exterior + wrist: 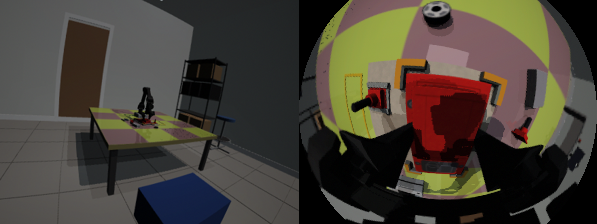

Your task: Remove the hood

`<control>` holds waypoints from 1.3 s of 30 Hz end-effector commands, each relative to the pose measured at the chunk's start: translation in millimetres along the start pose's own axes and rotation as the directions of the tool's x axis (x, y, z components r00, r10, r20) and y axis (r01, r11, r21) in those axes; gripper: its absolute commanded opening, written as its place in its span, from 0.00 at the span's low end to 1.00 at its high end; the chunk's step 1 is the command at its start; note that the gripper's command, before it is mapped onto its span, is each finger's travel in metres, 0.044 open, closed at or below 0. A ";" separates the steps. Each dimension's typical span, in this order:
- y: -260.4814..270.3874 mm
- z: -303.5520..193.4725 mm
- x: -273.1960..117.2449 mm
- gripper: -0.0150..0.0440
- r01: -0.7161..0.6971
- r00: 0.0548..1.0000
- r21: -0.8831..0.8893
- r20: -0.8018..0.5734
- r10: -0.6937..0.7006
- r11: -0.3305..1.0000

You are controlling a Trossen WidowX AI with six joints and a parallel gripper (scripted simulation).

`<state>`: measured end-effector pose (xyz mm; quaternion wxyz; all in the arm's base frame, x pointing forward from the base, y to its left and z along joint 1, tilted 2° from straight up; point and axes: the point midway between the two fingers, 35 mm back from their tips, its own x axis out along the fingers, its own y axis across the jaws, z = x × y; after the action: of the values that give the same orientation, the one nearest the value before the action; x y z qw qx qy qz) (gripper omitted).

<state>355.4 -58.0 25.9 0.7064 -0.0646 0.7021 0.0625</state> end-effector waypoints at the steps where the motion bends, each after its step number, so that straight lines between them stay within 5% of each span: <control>1: -0.3 0.1 -3.2 0.32 0.001 1.000 0.000 0.001 -0.001 1.000; 3: -0.3 0.2 -4.5 0.25 0.001 1.000 0.000 0.001 -0.001 1.000; 39: -0.2 0.4 -29.5 0.25 0.000 1.000 0.000 0.001 0.000 1.000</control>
<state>354.5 -57.9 50.5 0.7046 -0.0641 0.7039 0.0629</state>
